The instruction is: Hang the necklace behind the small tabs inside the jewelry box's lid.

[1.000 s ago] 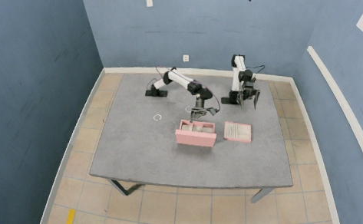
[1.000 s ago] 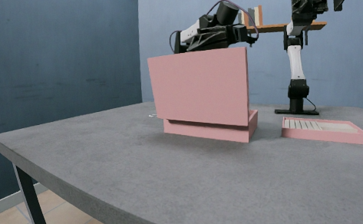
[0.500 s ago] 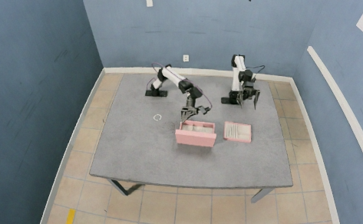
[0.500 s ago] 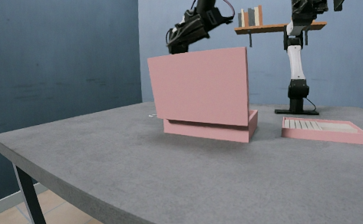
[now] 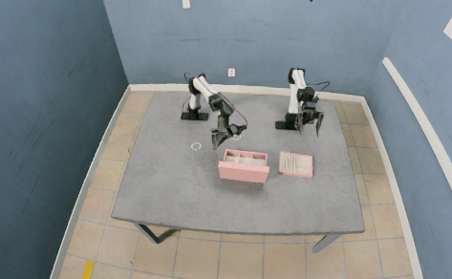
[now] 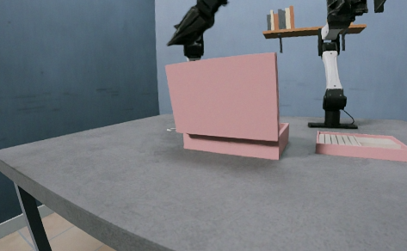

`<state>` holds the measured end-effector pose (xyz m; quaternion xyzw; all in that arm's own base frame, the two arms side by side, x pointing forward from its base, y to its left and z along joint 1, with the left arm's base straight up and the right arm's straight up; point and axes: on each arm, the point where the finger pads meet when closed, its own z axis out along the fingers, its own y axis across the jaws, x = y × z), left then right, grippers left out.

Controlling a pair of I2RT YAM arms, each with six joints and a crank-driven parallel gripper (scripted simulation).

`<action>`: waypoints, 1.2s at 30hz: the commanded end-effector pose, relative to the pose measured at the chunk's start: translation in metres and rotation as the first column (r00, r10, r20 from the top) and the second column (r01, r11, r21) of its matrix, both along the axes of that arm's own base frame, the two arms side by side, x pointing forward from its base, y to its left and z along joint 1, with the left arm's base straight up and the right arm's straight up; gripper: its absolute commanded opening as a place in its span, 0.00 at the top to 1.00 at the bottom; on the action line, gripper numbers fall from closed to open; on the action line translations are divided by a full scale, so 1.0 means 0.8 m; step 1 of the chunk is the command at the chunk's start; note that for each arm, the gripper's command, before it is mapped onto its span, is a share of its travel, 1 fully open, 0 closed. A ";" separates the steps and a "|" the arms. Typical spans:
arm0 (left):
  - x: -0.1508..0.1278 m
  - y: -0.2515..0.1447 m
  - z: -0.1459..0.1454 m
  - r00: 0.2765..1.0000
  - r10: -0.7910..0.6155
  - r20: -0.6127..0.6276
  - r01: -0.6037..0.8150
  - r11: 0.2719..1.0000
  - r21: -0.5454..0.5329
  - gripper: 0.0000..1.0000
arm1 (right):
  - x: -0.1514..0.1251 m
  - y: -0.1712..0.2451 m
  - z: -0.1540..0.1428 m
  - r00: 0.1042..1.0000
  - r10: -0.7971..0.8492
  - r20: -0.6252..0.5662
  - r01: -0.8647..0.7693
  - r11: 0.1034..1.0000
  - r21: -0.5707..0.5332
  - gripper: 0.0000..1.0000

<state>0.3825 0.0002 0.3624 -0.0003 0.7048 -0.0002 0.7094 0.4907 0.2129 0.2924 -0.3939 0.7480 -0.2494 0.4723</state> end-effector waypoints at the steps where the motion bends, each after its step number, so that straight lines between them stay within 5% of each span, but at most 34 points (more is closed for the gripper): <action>1: -0.004 -0.001 0.002 1.000 0.002 0.002 -0.002 1.000 0.005 0.00 | -0.001 -0.047 0.072 0.987 -0.065 0.147 0.025 0.964 0.263 1.00; 2: -0.003 -0.001 0.005 1.000 0.001 0.010 -0.001 1.000 0.005 0.00 | -0.003 -0.059 0.078 0.984 -0.080 0.157 0.027 0.949 0.315 1.00; 3: -0.004 -0.002 0.017 0.999 0.000 0.038 -0.001 1.000 0.004 0.00 | -0.004 -0.027 0.032 0.997 -0.014 0.079 -0.004 0.974 0.226 1.00; 6: -0.003 -0.003 0.009 1.000 -0.002 0.018 0.002 1.000 0.005 0.00 | -0.008 -0.079 0.082 0.981 -0.105 0.165 0.047 0.946 0.320 1.00; 16: -0.002 0.000 0.005 1.000 0.003 0.008 -0.003 1.000 0.005 0.00 | -0.045 -0.156 0.112 0.952 -0.195 0.235 -0.001 0.768 0.640 1.00; 17: -0.002 0.001 0.012 1.000 -0.003 0.027 0.003 1.000 0.005 0.00 | -0.030 -0.133 0.059 0.978 -0.146 0.146 0.041 0.832 0.554 1.00; 18: -0.002 0.001 0.010 1.000 -0.003 0.021 0.003 1.000 0.005 0.00 | -0.044 -0.164 0.099 0.955 -0.208 0.212 0.054 0.824 0.565 1.00; 20: -0.001 0.003 0.007 1.000 0.000 0.014 0.000 1.000 0.005 0.00 | -0.053 -0.176 0.113 0.944 -0.227 0.239 0.036 0.791 0.611 1.00; 26: -0.001 0.004 -0.001 1.000 0.002 -0.007 -0.002 1.000 0.006 0.00 | -0.094 -0.214 0.131 0.917 -0.272 0.293 -0.058 0.635 0.770 1.00; 31: 0.001 -0.002 0.005 1.000 0.000 0.014 0.000 1.000 0.005 0.00 | -0.099 -0.224 0.105 0.925 -0.275 0.262 -0.043 0.609 0.792 1.00; 36: 0.002 0.001 -0.001 1.000 0.008 0.001 -0.008 1.000 0.005 0.00 | -0.136 -0.250 0.120 0.895 -0.318 0.314 -0.102 0.540 0.836 1.00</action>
